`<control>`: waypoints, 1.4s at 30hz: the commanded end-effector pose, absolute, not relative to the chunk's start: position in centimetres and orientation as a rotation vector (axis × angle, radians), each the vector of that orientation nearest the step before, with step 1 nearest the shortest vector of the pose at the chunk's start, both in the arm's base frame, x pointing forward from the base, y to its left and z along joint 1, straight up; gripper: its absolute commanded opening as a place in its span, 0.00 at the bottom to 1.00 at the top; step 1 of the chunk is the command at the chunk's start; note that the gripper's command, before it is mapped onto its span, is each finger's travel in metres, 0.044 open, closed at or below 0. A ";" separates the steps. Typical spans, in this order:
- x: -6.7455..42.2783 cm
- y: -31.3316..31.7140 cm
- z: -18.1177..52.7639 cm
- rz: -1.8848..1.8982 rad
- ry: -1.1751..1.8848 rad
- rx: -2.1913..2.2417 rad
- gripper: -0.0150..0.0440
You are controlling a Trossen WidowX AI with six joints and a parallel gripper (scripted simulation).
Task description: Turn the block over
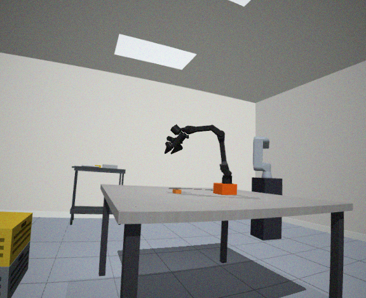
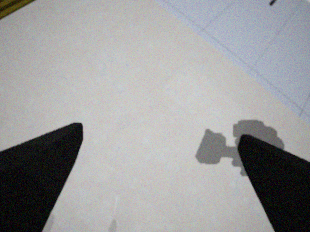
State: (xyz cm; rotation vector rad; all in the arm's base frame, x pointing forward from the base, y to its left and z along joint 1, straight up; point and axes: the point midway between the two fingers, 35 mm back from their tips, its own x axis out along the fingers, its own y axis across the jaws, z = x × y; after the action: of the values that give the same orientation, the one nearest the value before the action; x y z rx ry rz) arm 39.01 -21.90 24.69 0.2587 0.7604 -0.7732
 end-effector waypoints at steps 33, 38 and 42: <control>38.9 1.2 1.0 0.087 1.531 -0.085 1.00; 39.0 1.2 0.2 0.087 1.531 -0.085 1.00; 39.0 1.2 -0.4 0.087 1.532 -0.085 1.00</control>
State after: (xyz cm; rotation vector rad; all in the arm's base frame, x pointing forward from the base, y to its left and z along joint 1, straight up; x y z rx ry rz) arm 39.13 1.13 0.11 -0.0855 1.5279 0.0779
